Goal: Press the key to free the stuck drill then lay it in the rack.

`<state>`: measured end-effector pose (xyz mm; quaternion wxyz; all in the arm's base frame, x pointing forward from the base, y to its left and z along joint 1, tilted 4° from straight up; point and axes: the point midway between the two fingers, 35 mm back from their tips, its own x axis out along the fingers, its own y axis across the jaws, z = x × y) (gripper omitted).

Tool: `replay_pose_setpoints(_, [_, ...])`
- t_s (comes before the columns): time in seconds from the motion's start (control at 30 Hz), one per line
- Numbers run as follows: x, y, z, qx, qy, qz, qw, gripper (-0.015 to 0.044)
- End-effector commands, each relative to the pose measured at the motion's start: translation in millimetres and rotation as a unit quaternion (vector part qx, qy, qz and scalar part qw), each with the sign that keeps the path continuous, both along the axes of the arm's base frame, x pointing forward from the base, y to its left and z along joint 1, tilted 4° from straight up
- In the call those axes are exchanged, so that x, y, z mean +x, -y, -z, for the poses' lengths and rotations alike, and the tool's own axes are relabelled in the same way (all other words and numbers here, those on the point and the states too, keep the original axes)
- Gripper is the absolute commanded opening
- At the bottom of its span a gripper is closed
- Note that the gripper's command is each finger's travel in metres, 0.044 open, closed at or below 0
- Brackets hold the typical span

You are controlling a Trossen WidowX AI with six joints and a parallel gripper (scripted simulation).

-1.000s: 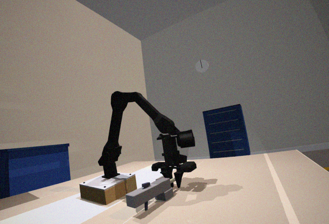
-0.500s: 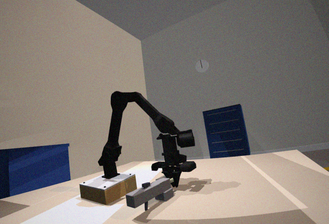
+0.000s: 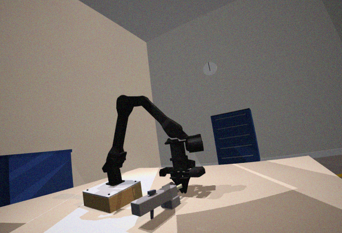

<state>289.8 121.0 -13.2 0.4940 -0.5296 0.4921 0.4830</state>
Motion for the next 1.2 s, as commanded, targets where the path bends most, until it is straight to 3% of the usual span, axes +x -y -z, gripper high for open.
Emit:
replay_pose_setpoints(0.0, [0, -6, 1, -0.002, -0.001, 0.001, 1.000, 0.0000])
replay_pose_setpoints(1.17, [-2, -53, 1, 0.000, -0.001, 0.001, 1.000, 0.0000])
